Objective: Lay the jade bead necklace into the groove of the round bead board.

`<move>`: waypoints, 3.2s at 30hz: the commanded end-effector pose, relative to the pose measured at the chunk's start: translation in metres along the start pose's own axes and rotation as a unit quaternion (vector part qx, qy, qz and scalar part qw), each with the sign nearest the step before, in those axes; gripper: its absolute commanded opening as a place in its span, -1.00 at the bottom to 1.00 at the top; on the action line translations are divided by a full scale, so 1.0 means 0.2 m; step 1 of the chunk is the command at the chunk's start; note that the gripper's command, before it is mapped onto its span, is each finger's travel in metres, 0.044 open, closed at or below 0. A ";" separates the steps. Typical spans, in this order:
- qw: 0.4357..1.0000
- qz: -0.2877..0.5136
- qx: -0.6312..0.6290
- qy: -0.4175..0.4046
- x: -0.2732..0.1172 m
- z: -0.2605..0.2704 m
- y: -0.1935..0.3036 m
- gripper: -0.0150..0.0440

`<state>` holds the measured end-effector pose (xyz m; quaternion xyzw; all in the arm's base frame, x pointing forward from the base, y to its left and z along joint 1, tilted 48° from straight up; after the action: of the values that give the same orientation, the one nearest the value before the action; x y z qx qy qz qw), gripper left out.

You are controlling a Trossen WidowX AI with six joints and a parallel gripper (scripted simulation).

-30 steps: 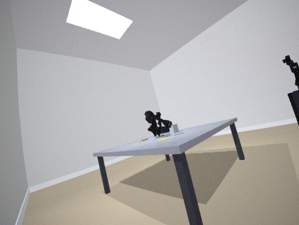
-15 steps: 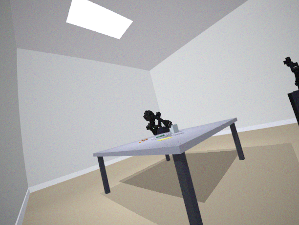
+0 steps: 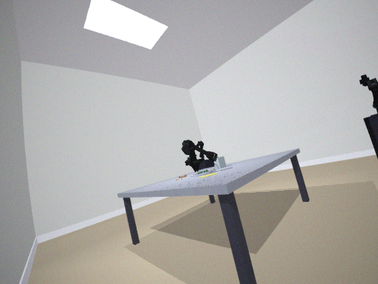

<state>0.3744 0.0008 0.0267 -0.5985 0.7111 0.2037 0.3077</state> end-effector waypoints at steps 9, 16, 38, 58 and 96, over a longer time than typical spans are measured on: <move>1.000 0.001 -0.006 0.004 0.10 0.00 0.01 -0.08; 1.000 0.002 -0.003 0.002 0.09 0.00 0.01 -0.49; 1.000 0.002 -0.003 0.002 0.09 0.00 0.01 -0.49; 1.000 0.002 -0.003 0.002 0.09 0.00 0.01 -0.49; 1.000 0.002 -0.003 0.002 0.09 -0.02 -0.01 0.04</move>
<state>0.3744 -0.0152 0.0176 -0.5985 0.7123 0.2046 0.3042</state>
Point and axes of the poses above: the point midway between the two fingers, 35 mm back from their tips, its own x axis out along the fingers, its own z axis across the jaws, y = z × x, the point moved 6 cm from there along -x, back along the fingers, and after that the axes turned 3 degrees about x, right-handed, at the moved point
